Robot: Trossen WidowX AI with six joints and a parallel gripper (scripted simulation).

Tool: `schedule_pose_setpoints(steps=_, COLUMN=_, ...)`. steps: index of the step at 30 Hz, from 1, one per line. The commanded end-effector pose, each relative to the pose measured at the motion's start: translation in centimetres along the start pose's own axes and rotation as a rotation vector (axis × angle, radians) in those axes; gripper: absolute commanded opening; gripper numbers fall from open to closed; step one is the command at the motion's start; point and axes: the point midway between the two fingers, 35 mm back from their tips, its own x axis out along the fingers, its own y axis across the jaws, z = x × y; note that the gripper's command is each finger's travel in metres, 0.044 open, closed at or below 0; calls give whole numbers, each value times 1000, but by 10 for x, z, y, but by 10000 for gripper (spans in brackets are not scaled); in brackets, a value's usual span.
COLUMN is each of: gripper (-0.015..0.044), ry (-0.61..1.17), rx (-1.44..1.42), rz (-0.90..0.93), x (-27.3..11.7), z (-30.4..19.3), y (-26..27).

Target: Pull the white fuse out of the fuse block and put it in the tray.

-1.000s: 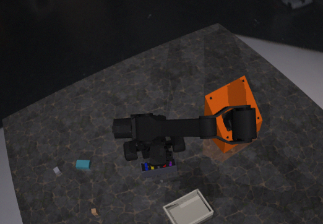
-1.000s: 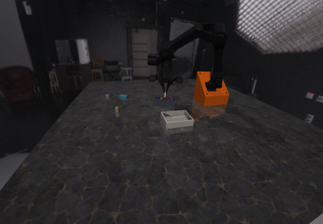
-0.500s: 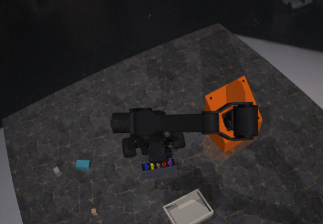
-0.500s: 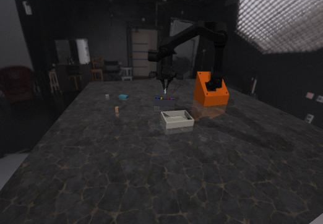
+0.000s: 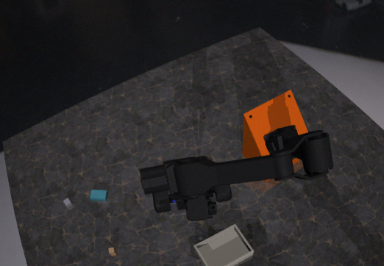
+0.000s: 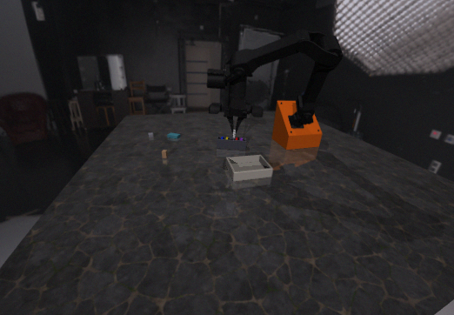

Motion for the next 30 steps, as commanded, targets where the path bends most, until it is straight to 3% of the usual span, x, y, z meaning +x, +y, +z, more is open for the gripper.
schedule_pose_setpoints(steps=1, gripper=0, ry=-5, rx=3, rz=2, x=0, z=31, y=11)
schedule_pose_setpoints(steps=13, gripper=0, ry=-30, rx=0, rz=15, x=-2, z=106, y=55)
schedule_pose_setpoints(steps=30, gripper=0, ry=-30, rx=-1, rz=15, x=14, z=108, y=55)
